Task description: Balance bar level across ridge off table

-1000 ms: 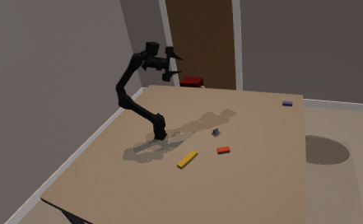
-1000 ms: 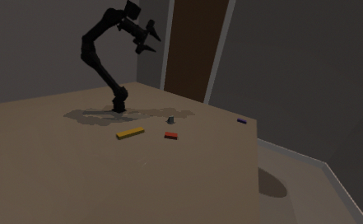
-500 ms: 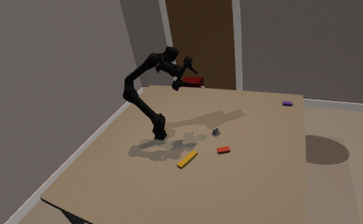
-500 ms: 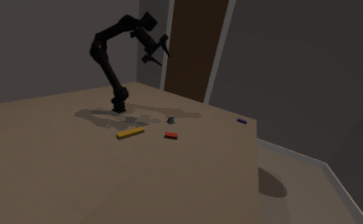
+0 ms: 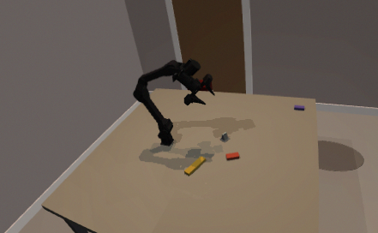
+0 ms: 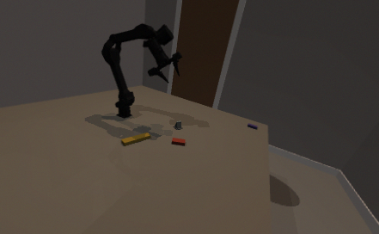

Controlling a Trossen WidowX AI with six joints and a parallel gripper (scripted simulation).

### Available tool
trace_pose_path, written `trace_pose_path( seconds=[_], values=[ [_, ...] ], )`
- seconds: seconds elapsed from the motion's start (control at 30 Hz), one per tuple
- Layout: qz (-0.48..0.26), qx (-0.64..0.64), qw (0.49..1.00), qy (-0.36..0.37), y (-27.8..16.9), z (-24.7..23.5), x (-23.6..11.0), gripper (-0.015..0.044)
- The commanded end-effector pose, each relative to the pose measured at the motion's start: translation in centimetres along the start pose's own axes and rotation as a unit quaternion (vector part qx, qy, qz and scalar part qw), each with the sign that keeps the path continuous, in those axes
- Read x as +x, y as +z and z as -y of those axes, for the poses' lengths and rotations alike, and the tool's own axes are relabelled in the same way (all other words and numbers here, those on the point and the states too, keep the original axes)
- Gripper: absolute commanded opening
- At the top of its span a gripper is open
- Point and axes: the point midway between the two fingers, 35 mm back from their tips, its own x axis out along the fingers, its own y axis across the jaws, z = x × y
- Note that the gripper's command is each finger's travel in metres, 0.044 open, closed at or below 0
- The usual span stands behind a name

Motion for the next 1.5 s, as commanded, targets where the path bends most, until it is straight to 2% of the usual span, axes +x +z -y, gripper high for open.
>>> trace_pose_path(
  seconds=[0.0, 0.57, 1.13, 1.47],
  values=[
    [-0.016, 0.035, 0.998, 0.040, -1.8, -1.4, 2.0, 0.0315],
    [-0.066, 0.193, 0.961, 0.189, -8.9, -8.8, 8.0, 0.0315],
    [-0.091, 0.350, 0.875, 0.321, -13.6, -18.9, 10.9, 0.0315],
    [-0.092, 0.363, 0.866, 0.331, -13.8, -20.3, 11.6, 0.0315]
  ],
)
